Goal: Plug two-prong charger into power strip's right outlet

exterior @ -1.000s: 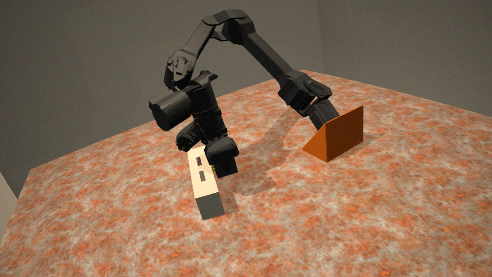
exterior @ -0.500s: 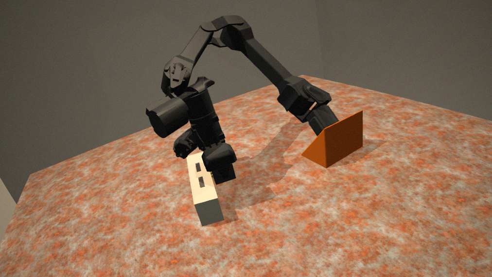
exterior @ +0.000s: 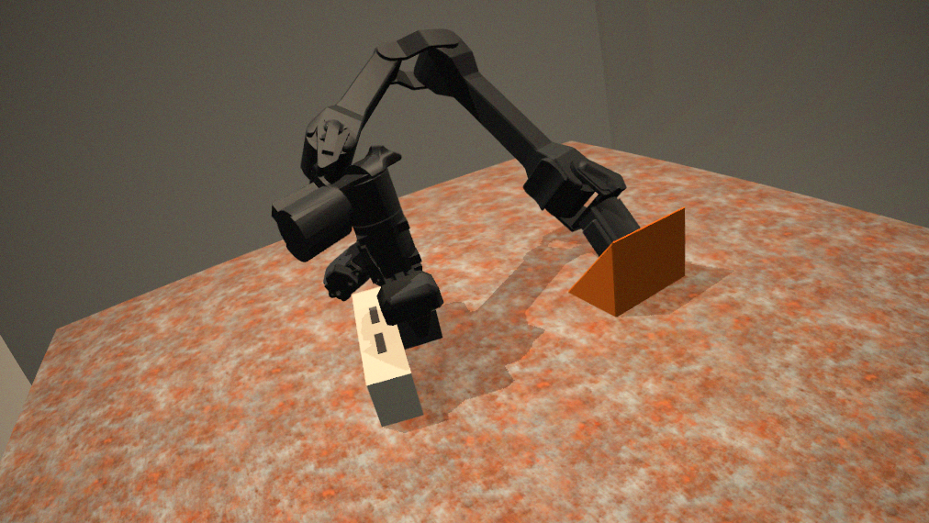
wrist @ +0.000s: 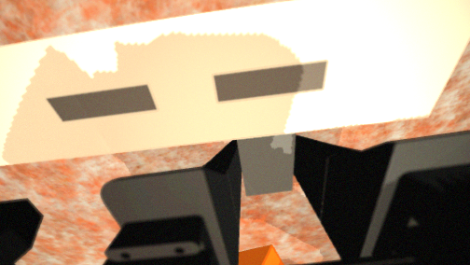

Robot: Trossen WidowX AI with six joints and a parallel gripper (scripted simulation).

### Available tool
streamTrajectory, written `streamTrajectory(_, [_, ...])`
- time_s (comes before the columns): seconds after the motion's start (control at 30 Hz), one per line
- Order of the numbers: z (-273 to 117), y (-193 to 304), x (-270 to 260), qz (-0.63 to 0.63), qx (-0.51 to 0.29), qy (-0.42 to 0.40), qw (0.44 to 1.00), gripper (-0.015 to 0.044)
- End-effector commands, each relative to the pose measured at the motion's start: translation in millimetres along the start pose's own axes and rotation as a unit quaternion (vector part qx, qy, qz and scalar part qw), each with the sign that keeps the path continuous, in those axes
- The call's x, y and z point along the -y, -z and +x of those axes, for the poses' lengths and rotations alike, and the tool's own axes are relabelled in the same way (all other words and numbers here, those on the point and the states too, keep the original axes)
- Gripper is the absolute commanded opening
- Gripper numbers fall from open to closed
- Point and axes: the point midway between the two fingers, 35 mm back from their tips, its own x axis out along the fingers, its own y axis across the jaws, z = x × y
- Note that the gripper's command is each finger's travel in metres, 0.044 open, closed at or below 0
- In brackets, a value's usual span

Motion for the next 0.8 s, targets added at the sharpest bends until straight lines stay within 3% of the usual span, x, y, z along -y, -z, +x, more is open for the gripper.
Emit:
streamTrajectory(0.0, [-2.1, -10.0, 1.3, 0.012, 0.014, 0.0, 1.0, 0.0])
streamTrajectory(0.77, [-2.1, -7.0, 1.3, 0.012, 0.014, 0.0, 1.0, 0.0])
